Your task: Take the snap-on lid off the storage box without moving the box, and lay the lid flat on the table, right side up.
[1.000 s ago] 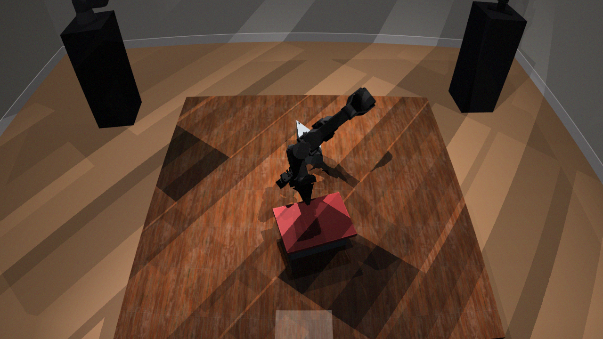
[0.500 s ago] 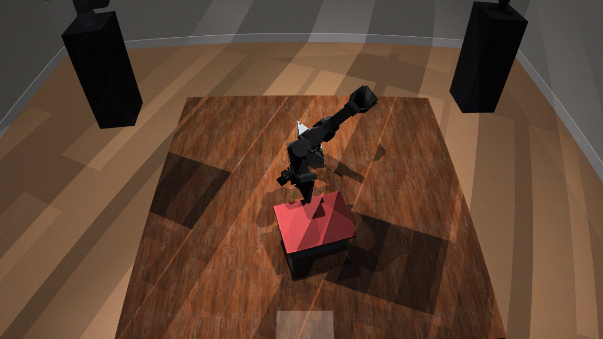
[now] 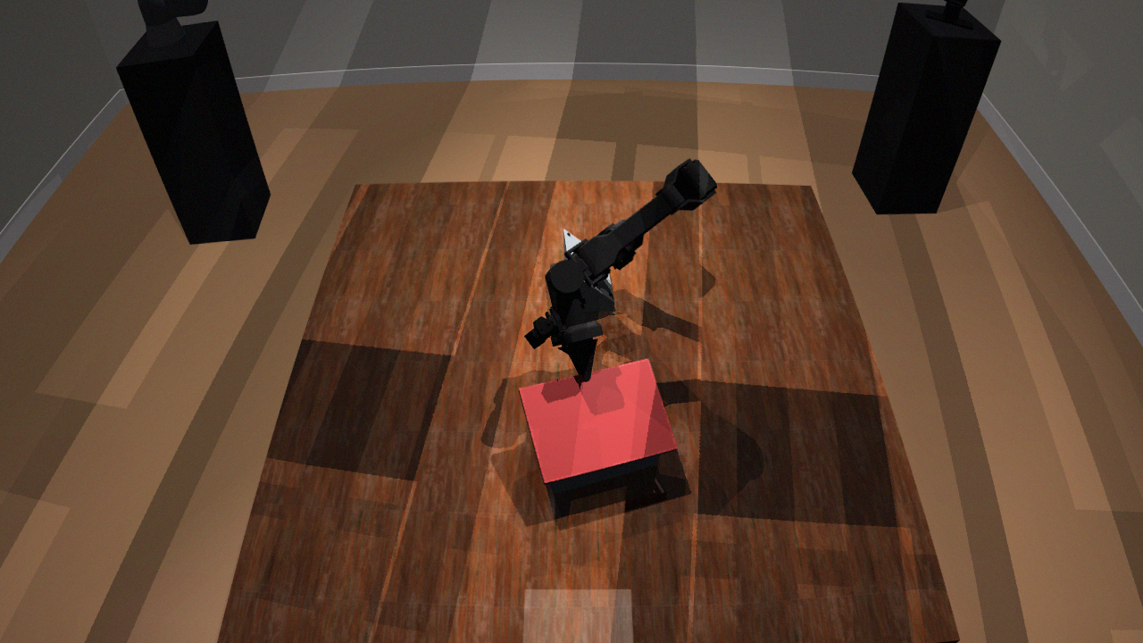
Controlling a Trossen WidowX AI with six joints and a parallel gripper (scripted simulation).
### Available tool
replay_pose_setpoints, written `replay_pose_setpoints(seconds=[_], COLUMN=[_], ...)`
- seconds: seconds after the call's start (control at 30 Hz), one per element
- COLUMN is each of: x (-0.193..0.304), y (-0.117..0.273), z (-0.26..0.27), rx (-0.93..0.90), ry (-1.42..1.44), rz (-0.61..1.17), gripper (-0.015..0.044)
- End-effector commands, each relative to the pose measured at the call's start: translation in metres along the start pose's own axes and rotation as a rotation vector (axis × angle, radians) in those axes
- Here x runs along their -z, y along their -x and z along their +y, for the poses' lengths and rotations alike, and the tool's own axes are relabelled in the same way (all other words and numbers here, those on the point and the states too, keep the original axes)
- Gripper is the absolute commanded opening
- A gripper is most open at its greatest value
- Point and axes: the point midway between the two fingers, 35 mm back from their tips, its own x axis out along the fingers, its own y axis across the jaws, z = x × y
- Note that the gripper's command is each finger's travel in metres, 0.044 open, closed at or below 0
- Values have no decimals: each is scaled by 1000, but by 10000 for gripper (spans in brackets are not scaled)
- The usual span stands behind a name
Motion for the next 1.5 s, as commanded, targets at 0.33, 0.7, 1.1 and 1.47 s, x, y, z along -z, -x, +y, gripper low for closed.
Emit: replay_pose_setpoints(seconds=[0.33,0.7,1.1,1.47], x=[1,1,1,1], y=[6,8,9,15], z=[23,41,61,74], rx=[-7,-7,-7,-7], ry=[12,12,13,13], rz=[-2,-2,-2,-3], gripper=[0,0,0,0])
